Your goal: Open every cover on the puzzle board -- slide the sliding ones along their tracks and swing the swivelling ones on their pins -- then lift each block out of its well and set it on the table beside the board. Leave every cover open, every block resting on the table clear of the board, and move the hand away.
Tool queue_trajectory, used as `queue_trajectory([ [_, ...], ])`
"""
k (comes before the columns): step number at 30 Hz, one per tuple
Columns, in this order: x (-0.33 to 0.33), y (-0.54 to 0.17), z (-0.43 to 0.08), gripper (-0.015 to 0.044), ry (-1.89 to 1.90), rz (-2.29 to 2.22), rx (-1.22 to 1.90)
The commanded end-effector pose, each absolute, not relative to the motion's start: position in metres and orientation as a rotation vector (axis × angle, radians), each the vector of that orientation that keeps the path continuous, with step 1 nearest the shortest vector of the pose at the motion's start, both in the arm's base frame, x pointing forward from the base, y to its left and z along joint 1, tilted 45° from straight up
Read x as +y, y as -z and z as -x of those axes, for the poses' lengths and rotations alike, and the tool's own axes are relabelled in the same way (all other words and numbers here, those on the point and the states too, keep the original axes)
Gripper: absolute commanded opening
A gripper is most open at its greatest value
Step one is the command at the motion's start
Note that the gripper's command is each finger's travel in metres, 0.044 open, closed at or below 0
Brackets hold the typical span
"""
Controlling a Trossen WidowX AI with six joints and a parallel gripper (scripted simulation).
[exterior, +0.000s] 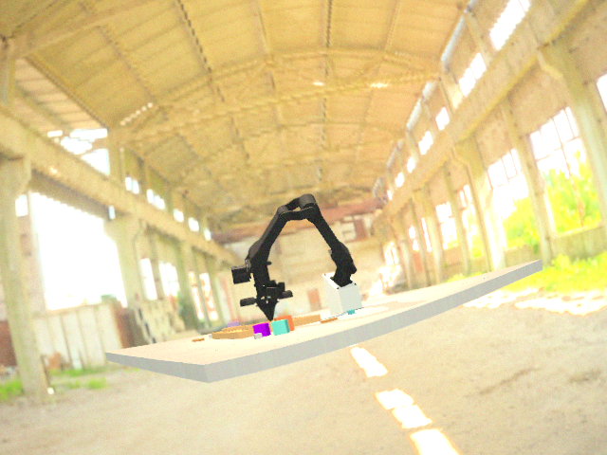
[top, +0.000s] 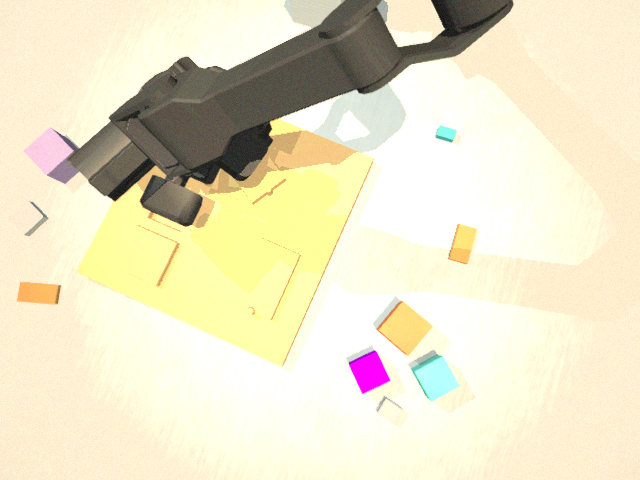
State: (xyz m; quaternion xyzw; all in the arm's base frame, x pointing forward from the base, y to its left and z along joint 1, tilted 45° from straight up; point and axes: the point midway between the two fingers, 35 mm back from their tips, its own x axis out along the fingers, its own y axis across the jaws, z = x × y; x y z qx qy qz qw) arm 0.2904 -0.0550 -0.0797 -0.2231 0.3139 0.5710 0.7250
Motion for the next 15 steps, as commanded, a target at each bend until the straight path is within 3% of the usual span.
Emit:
queue_trajectory([
  [1, -0.053, 0.08, -0.284, 0.0, -1.267, 0.492, 0.695],
  [15, -0.046, 0.077, -0.268, 0.0, -1.267, 0.491, 0.695],
])
